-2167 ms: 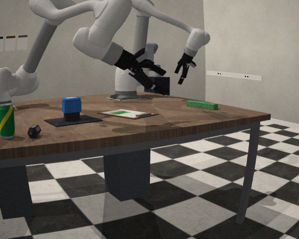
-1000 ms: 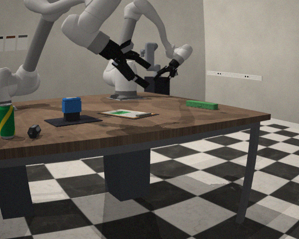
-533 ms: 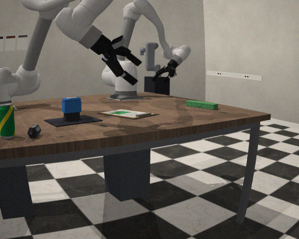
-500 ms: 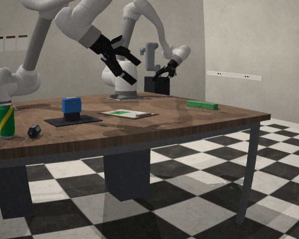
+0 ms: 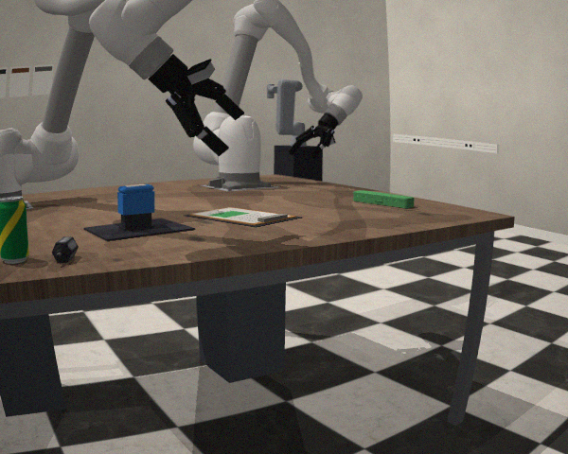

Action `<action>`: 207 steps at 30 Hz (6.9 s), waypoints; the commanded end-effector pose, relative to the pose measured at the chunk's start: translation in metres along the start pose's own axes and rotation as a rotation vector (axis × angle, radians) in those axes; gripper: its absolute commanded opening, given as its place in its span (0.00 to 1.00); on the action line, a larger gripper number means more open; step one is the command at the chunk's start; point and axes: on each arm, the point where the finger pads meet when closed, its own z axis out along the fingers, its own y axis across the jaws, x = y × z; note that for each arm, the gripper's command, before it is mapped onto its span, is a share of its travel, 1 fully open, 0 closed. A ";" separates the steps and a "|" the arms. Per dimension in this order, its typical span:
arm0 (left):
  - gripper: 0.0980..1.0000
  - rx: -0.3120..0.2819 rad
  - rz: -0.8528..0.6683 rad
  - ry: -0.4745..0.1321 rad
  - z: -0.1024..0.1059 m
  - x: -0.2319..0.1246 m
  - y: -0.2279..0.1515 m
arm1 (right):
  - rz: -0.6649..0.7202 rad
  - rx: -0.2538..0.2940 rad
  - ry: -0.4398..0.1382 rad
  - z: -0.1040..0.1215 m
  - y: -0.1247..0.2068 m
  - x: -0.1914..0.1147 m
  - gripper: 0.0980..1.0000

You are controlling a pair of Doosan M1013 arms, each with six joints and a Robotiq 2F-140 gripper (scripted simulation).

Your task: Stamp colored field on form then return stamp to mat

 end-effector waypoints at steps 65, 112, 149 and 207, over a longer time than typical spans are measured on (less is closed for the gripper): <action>1.00 -0.009 0.005 0.002 -0.004 0.001 0.002 | 0.441 -0.539 -0.369 -0.339 0.100 -0.203 1.00; 1.00 -0.009 0.005 0.002 -0.004 0.001 0.002 | 0.079 -0.589 -0.584 -0.318 0.092 -0.228 1.00; 1.00 -0.009 0.005 0.002 -0.004 0.001 0.002 | -0.377 -0.434 -0.712 -0.211 0.058 -0.216 1.00; 1.00 -0.009 0.005 0.002 -0.004 0.001 0.002 | -0.799 -0.271 -0.809 -0.113 0.015 -0.217 1.00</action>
